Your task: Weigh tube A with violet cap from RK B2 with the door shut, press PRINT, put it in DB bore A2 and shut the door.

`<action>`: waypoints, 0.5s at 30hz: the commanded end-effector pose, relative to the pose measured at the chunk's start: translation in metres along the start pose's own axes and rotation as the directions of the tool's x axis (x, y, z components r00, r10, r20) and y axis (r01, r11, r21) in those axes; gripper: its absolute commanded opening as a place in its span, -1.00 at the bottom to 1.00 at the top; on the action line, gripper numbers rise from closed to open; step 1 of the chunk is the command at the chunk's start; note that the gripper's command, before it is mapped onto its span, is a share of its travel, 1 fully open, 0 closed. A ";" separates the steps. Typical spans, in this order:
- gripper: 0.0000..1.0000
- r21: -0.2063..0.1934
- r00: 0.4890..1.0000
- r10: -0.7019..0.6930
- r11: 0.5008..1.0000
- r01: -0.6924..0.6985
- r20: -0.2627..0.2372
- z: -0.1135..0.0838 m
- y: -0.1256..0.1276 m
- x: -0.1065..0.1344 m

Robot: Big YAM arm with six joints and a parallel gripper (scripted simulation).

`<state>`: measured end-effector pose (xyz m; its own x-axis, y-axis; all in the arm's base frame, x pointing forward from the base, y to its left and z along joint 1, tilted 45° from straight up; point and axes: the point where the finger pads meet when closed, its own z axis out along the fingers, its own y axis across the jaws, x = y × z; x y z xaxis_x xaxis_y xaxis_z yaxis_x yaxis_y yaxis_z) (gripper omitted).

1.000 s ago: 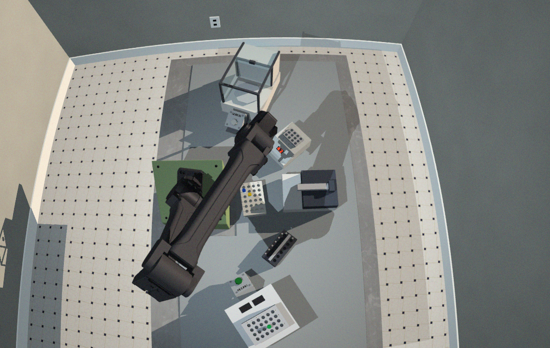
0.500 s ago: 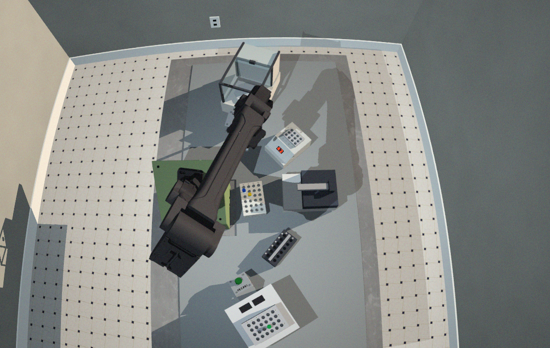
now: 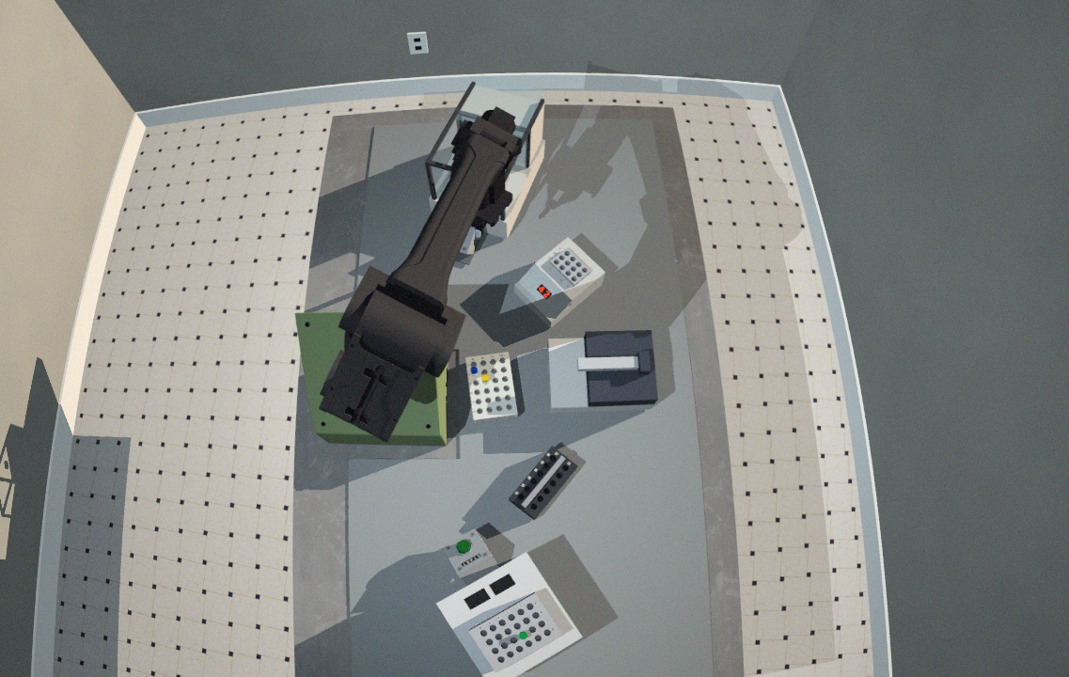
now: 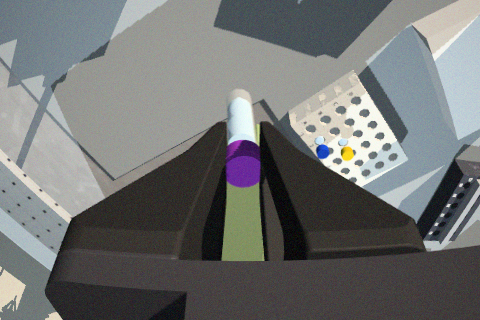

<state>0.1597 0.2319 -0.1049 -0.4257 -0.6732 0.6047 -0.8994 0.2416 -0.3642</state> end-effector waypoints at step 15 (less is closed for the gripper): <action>-0.82 -0.006 0.995 -0.099 0.995 0.099 0.029 -0.015 0.068 -0.121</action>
<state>0.1424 0.3134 -0.1885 -0.3415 -0.6978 0.6297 -0.9341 0.1778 -0.3095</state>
